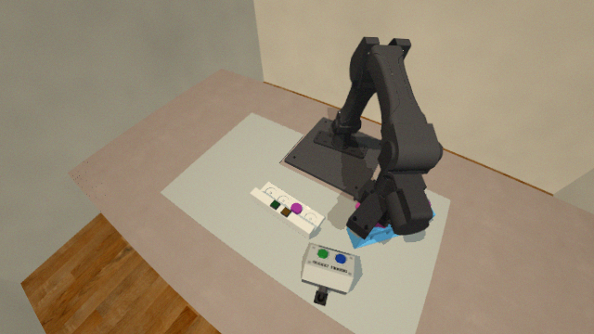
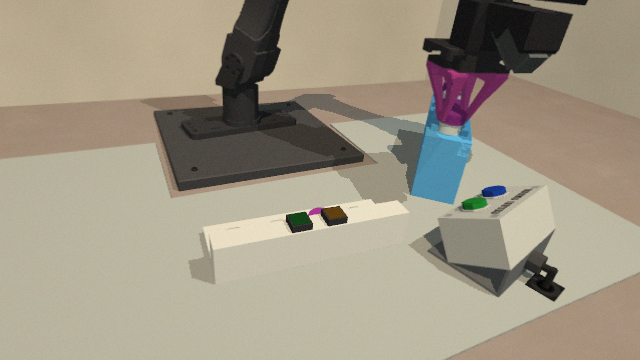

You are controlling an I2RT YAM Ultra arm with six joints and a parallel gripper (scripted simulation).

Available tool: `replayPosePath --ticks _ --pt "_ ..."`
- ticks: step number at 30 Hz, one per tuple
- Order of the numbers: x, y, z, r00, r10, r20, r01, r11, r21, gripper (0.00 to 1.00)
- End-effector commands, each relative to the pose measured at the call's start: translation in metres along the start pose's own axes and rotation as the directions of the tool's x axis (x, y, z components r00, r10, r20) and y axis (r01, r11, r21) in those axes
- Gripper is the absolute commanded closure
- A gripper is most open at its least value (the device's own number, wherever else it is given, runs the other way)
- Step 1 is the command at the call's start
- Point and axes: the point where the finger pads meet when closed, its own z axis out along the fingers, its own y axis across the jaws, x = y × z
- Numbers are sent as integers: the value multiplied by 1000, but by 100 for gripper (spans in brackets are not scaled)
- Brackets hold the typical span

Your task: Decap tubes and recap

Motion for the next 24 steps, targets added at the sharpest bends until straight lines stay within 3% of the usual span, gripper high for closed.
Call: replayPosePath --ticks 1,5,9,11,17,24 --pt "-1 1 -4 970 -243 12 243 970 -7 100" --pt "-1 1 -4 902 -431 13 431 903 -4 100" --pt "-1 1 -4 799 -601 13 601 799 -2 100" --pt "-1 1 -4 799 -601 13 601 799 -2 100" --pt "-1 1 -4 586 -811 13 811 586 2 100" --pt "-1 1 -4 272 -962 12 962 272 7 100"
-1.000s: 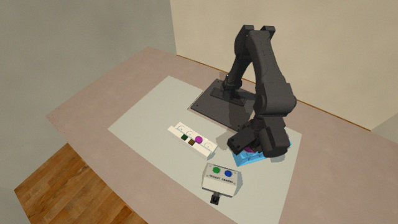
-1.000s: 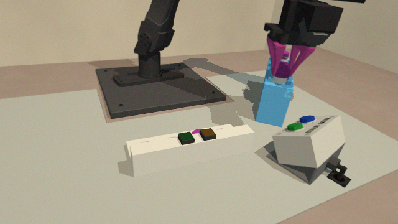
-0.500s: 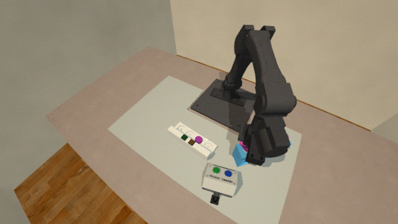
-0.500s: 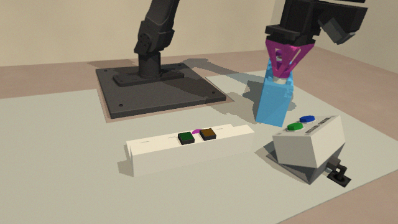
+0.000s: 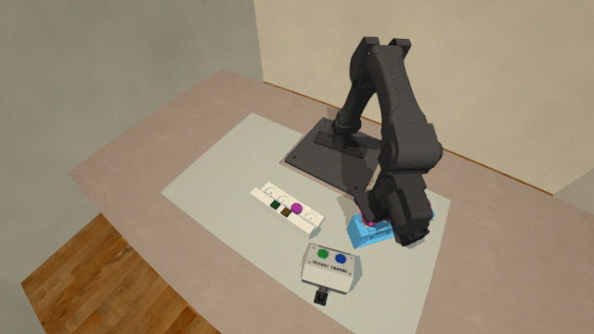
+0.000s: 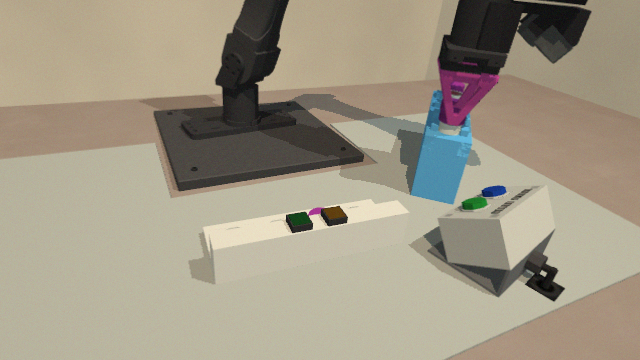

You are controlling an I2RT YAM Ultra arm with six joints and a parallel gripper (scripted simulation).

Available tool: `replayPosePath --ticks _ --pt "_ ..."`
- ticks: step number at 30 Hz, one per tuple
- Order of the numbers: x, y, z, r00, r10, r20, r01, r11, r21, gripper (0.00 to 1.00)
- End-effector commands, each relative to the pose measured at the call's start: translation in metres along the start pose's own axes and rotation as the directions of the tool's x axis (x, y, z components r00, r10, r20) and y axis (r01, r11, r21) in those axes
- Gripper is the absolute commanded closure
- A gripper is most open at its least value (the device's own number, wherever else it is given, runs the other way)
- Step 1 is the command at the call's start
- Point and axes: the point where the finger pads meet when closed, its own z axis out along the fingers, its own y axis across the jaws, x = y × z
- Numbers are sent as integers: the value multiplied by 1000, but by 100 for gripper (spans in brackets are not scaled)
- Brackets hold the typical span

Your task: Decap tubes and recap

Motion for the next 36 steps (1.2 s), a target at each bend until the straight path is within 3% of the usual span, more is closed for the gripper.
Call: replayPosePath --ticks 1,4,10,14,19,21,26,33,34,36 --pt "-2 -1 -4 966 -260 12 259 966 10 100" --pt "-2 -1 -4 951 -307 12 307 952 10 100" --pt "-2 -1 -4 818 -575 8 575 818 13 100" --pt "-2 -1 -4 688 -726 5 726 688 15 100" --pt "-2 -1 -4 487 -874 1 873 487 15 100" --pt "-2 -1 -4 487 -874 1 873 487 15 100" --pt "-2 -1 -4 271 -962 -2 962 271 15 100" --pt "-2 -1 -4 271 -962 -2 962 271 15 100" --pt "-2 -1 -4 271 -962 -2 962 271 15 51" --pt "-2 -1 -4 271 -962 -2 962 271 15 51"
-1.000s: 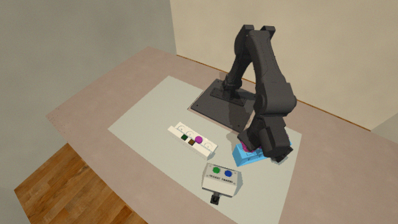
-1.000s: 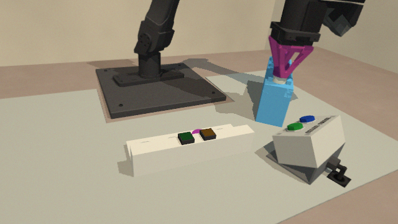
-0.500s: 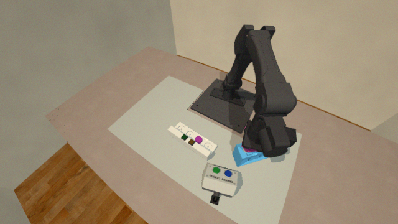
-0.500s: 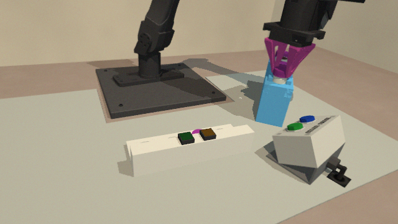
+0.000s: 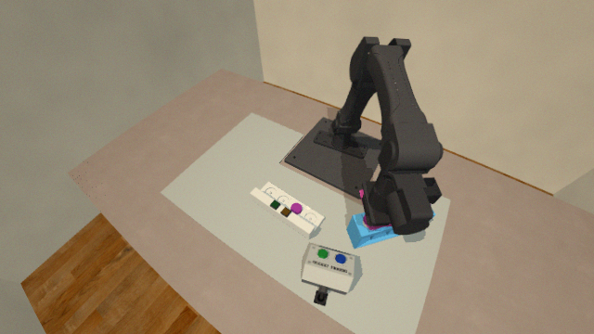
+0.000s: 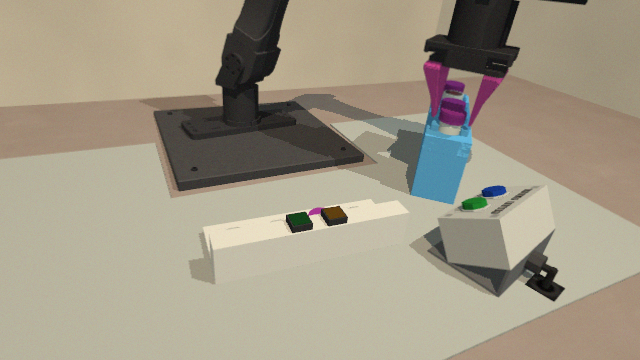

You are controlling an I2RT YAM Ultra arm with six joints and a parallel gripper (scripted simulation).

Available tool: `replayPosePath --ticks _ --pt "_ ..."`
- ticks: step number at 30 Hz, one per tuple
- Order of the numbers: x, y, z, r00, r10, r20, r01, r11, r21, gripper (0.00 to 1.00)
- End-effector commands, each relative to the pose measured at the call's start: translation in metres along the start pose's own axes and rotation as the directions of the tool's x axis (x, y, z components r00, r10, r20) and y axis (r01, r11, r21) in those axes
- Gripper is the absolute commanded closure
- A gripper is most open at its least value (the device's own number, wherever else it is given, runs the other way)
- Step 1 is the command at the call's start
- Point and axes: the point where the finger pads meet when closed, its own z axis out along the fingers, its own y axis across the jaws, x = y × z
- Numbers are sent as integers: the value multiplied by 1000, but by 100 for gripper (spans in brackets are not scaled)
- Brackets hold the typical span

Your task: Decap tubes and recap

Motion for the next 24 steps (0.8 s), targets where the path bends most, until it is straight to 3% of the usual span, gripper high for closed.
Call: replayPosePath --ticks 1,10,12,15,17,19,21,22,24 --pt "0 -2 -4 1000 -23 0 23 1000 14 51" --pt "0 -2 -4 1000 -23 0 23 1000 14 51" --pt "0 -2 -5 990 143 2 -143 990 14 51" --pt "0 -2 -7 928 372 5 -372 928 13 51" --pt "0 -2 -7 888 459 6 -459 888 13 51" --pt "0 -2 -7 888 459 6 -459 888 13 51" --pt "0 -1 -8 800 600 8 -600 800 11 51" --pt "0 -1 -8 800 600 8 -600 800 11 51" --pt "0 -1 -9 702 712 10 -713 702 10 51"
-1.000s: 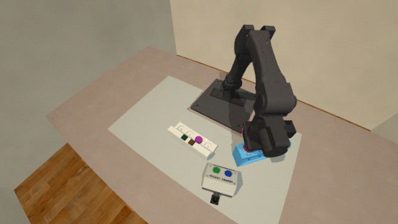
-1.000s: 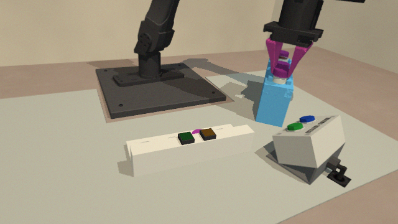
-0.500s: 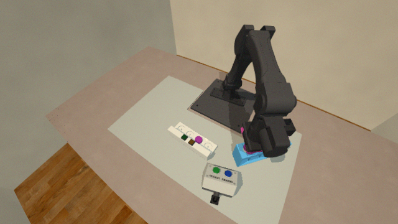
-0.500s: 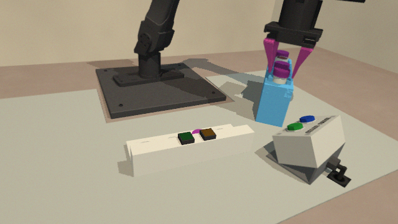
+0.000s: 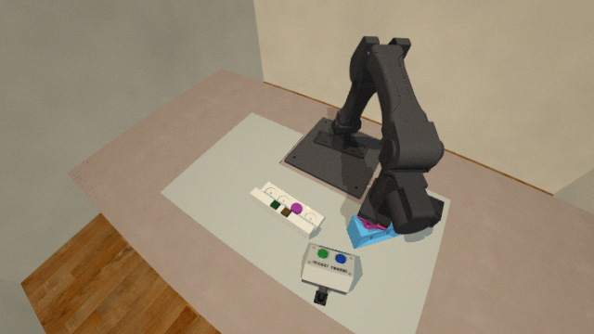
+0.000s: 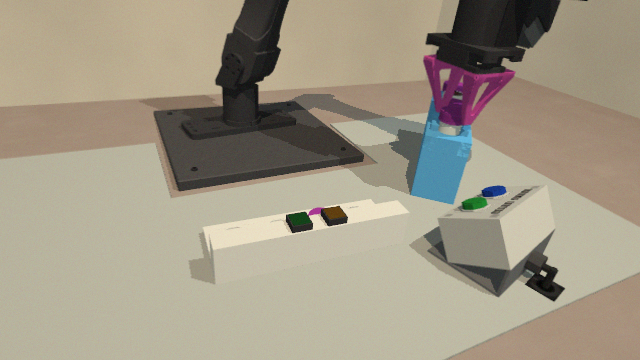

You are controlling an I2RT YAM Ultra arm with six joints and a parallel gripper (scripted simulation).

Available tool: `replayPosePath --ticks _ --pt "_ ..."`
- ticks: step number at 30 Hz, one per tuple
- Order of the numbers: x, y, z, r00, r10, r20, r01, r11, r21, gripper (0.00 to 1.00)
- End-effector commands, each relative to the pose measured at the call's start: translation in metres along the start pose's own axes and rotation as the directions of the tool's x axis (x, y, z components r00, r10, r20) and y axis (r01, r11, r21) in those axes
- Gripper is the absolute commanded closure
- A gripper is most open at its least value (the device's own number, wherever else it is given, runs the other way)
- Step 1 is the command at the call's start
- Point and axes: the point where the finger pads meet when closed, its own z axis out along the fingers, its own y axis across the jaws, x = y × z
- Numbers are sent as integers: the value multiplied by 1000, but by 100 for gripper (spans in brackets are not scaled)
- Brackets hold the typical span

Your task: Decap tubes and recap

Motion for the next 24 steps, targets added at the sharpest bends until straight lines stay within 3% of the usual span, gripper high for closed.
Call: replayPosePath --ticks 1,5,7,8,9,12,15,16,17,24 --pt "-1 -1 -6 970 242 9 -242 970 9 51" --pt "0 -1 -7 917 400 10 -400 917 7 51" --pt "0 -1 -8 846 533 11 -533 846 5 51" --pt "0 -1 -8 838 546 11 -546 838 5 51" --pt "0 -1 -8 789 614 12 -614 789 4 51" --pt "0 -1 -8 789 614 12 -614 789 4 51" --pt "0 -1 -8 619 785 12 -785 619 1 51" --pt "0 -1 -8 613 790 12 -790 613 1 51" --pt "0 -1 -8 545 838 13 -839 545 0 51" --pt "0 -1 -8 538 843 13 -843 538 0 51"
